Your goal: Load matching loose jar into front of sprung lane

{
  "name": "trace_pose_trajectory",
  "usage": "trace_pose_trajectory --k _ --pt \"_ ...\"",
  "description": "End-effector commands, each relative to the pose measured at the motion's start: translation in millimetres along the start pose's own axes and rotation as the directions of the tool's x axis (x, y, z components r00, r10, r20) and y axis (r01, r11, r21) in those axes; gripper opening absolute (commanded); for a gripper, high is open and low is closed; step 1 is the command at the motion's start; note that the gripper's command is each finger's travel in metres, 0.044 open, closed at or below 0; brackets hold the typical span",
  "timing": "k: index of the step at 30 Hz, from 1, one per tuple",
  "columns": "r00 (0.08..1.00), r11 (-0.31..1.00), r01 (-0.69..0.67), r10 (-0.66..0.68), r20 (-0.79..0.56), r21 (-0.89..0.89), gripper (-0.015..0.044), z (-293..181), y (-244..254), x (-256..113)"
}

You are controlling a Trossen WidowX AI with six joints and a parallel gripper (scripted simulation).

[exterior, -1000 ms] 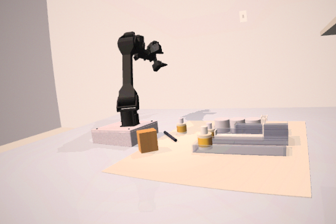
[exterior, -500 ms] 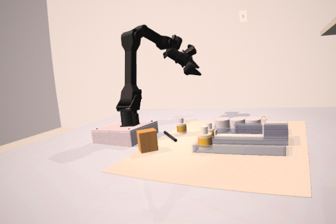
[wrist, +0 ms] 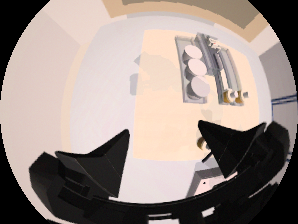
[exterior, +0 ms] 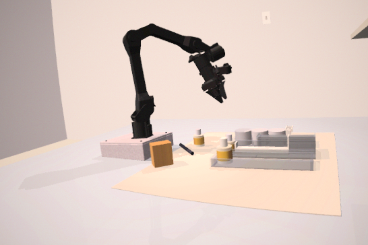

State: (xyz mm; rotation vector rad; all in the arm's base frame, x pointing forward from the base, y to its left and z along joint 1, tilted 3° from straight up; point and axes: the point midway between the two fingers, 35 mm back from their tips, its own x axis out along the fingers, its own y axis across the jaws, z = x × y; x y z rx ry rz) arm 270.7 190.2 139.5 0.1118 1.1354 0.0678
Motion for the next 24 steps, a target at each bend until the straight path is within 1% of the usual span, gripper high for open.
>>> trace_pose_trajectory --k 1,6,8,13,14,17,24 --pt "0.988 0.998 0.065 -0.061 -0.139 0.021 0.044 -20.7 -53.2 5.8" --pt "0.93 0.988 0.121 -0.08 -0.359 0.094 0.044 -63.3 -118.1 3.2" --pt "0.907 0.984 0.127 -0.066 -0.416 0.122 0.044 -76.7 -131.4 0.3" --pt "0.904 0.984 0.128 -0.063 -0.423 0.126 0.044 -78.5 -132.9 -0.1" --pt "0.904 0.984 0.128 -0.063 -0.423 0.126 0.044 -79.3 -132.9 2.5" --pt "0.904 0.984 0.127 -0.063 -0.423 0.126 0.044 -90.1 -133.4 29.0" --pt "0.904 0.984 0.127 -0.063 -0.423 0.126 0.044 -92.3 -132.9 36.3"
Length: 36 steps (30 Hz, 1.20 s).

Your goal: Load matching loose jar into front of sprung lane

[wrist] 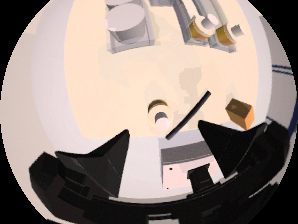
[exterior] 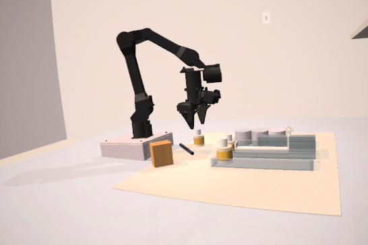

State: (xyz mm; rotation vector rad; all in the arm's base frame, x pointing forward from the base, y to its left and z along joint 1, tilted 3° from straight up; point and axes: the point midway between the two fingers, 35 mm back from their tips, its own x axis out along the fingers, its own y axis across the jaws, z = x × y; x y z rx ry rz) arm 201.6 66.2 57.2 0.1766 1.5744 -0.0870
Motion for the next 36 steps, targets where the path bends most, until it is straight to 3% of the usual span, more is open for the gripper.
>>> trace_pose_trajectory --k 1,27,36 --pt "1.0 1.0 -0.003 0.003 -0.001 0.003 0.044 0.1 0.9 10.7" --pt "1.0 1.0 -0.003 0.003 -0.002 0.003 0.044 -0.2 0.9 47.8" --pt "1.0 1.0 -0.003 0.003 -0.002 0.003 0.0204 -0.2 0.9 47.8"
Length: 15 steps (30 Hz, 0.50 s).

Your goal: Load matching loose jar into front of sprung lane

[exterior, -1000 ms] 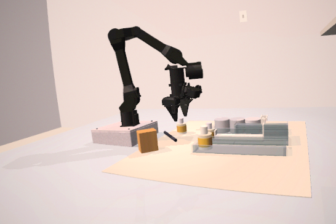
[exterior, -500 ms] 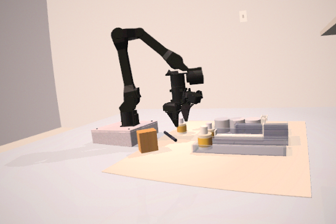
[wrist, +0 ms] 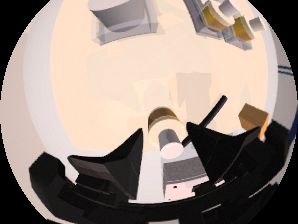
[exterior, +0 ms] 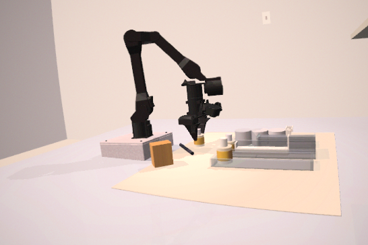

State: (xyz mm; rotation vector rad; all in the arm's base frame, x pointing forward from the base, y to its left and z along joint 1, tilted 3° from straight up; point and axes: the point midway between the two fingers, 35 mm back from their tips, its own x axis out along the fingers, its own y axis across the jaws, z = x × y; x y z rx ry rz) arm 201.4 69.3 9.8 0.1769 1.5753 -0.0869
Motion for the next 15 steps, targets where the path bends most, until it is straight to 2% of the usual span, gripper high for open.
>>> trace_pose_trajectory --k 1,7,12,15 --pt "1.0 1.0 -0.003 0.003 -0.001 0.003 0.0177 -0.1 0.5 0.4" --pt "1.0 1.0 -0.003 0.003 -0.001 0.003 0.0137 -0.1 0.5 0.4" --pt "1.0 1.0 -0.003 0.003 0.0 0.003 0.0006 3.0 1.6 -12.7" --pt "1.0 1.0 -0.003 0.003 0.0 0.003 0.0 5.8 2.3 -29.0"
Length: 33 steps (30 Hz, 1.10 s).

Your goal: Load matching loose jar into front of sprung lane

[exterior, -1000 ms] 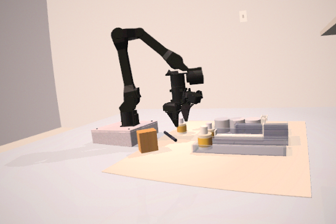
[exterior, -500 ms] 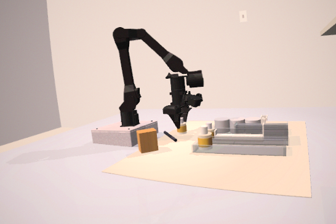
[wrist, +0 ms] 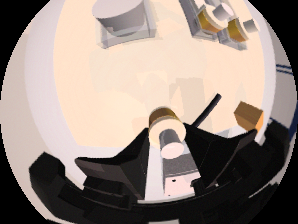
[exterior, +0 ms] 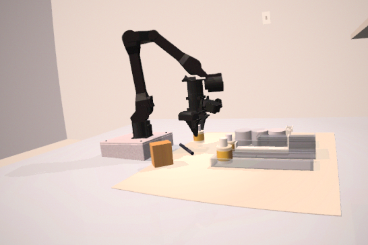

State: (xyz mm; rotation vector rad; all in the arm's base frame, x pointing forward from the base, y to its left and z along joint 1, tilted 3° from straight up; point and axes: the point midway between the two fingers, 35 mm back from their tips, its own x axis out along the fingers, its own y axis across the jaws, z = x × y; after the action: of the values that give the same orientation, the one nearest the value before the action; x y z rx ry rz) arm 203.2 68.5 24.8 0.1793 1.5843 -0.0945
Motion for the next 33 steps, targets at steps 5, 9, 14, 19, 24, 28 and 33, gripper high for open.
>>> trace_pose_trajectory --k 5,9,14,19,24,28,33 --pt "1.0 1.0 -0.007 0.007 0.009 -0.003 0.0 5.6 1.7 -42.2" --pt "1.0 1.0 -0.007 0.007 0.009 -0.003 0.0 4.4 0.5 -65.3" --pt "1.0 1.0 -0.007 0.007 0.009 -0.003 0.0 0.6 -2.0 -90.5" --pt "1.0 1.0 -0.006 0.006 0.01 -0.005 0.0 7.6 -5.2 -89.4" --pt "1.0 1.0 -0.004 0.004 0.013 -0.013 0.0 31.5 -17.9 -81.6" --pt "1.0 1.0 -0.002 0.002 0.015 -0.019 0.0 49.8 -30.7 -74.5" --pt "1.0 1.0 0.0 0.0 0.016 -0.027 0.0 71.2 -49.8 -64.5"
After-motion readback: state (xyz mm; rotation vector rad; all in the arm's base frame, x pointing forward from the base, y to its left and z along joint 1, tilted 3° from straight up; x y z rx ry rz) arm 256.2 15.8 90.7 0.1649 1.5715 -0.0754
